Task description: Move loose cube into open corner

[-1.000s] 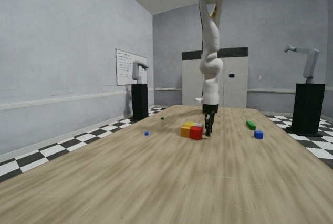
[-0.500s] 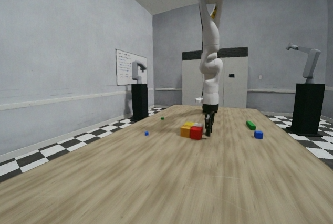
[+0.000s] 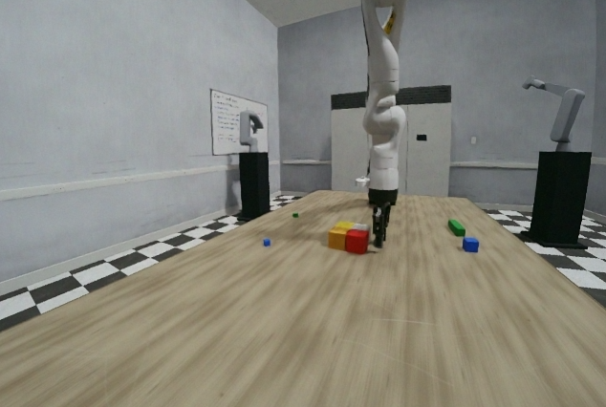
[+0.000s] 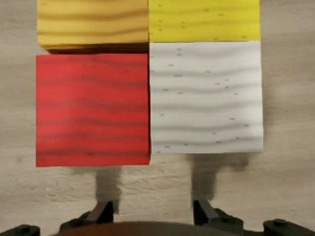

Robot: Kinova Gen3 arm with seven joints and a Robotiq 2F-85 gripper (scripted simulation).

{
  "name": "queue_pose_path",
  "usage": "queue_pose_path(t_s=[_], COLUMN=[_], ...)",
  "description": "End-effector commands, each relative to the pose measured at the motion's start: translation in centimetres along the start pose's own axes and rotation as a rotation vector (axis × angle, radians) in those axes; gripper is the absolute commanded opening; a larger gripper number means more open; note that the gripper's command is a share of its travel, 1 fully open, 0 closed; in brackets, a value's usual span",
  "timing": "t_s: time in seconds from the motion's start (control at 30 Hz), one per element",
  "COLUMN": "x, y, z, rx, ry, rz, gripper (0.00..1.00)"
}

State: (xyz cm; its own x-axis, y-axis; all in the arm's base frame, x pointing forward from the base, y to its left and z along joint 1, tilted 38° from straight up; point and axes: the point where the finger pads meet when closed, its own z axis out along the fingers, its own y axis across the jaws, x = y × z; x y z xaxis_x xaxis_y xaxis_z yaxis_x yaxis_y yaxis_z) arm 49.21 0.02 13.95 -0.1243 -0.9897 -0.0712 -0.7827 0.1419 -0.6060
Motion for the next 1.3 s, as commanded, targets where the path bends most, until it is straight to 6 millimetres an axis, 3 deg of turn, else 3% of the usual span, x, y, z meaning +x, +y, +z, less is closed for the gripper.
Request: queue_pose_path(t_s=[0.0,1.27], x=[-0.01,0.83], y=[-0.04,-0.08], z=[-0.04,-0.04], rx=[0.001,0.001], ry=[0.000,0.000], rz=[0.000,0.000], gripper=[0.53,0.53])
